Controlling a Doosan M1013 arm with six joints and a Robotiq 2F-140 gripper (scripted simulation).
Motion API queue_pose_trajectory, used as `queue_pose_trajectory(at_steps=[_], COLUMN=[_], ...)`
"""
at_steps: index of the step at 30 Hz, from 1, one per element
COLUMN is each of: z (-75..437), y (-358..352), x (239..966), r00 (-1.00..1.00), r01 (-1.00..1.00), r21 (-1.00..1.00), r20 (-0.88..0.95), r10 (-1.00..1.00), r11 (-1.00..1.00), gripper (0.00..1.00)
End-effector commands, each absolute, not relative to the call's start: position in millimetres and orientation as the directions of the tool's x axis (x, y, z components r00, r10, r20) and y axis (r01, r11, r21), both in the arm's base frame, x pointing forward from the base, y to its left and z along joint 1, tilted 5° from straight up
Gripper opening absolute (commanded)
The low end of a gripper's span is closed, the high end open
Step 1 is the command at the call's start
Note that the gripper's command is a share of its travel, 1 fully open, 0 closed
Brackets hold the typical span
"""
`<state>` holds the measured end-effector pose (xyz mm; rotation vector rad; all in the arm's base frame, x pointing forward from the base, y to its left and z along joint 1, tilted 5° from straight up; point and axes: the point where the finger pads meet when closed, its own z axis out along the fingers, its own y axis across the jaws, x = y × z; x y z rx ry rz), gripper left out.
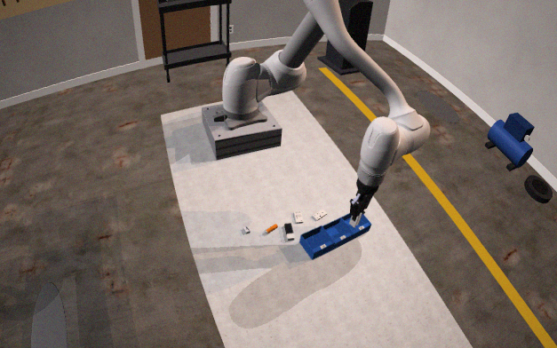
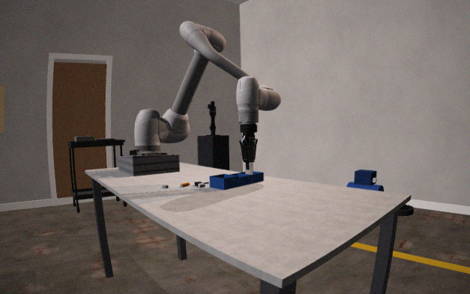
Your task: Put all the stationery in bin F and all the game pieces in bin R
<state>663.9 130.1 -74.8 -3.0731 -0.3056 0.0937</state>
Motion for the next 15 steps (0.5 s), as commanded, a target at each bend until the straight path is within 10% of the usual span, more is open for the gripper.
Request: queue_pose_trajectory(at_steps=[1,15], z=[-70.1,-54.1], y=[130.0,129.2], x=[664.2,665.2], r00=[0.979,0.979], r01=[0.195,0.195], r21=[-0.058,-0.058], r20=[-0.055,-0.055], r10=[0.198,0.198], r11=[-0.979,-0.979], gripper=[0.05,0.05])
